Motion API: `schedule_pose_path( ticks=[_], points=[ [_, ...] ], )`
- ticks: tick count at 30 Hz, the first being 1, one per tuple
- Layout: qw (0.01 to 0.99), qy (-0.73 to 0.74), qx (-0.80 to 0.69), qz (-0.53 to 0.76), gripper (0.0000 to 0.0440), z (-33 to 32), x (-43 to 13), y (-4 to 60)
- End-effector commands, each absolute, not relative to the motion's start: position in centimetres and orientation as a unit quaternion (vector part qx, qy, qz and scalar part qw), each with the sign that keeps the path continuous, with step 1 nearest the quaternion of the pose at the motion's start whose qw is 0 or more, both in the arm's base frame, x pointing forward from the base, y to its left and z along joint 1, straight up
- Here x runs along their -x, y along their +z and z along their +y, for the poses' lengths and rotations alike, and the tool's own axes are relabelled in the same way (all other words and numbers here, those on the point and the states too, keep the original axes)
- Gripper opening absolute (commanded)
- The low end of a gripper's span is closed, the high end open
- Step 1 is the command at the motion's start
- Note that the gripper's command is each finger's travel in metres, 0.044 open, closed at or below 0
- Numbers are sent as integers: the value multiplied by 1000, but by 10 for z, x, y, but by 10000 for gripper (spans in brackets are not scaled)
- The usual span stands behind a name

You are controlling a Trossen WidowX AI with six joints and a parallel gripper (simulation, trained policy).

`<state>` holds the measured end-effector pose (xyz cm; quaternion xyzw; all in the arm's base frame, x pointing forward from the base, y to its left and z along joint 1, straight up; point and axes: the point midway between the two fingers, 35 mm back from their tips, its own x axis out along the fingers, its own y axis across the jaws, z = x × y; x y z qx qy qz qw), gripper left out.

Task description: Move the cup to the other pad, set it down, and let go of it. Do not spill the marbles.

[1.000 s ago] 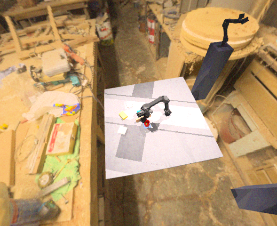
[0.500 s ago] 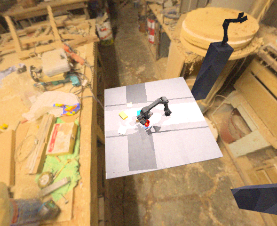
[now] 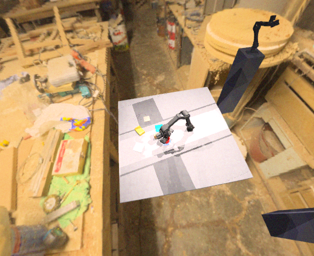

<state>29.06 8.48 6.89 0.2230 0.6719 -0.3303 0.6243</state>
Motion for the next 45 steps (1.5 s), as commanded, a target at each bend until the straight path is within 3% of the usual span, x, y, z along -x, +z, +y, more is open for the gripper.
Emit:
schedule_pose_path(
  ticks=[1,5,45],
  points=[
    [627,-320,-208,679,77,83,-287,57],
    [634,-311,-201,679,0,81,-288,55],
    [661,-330,-334,585,0,46,-325,161]
  ],
)
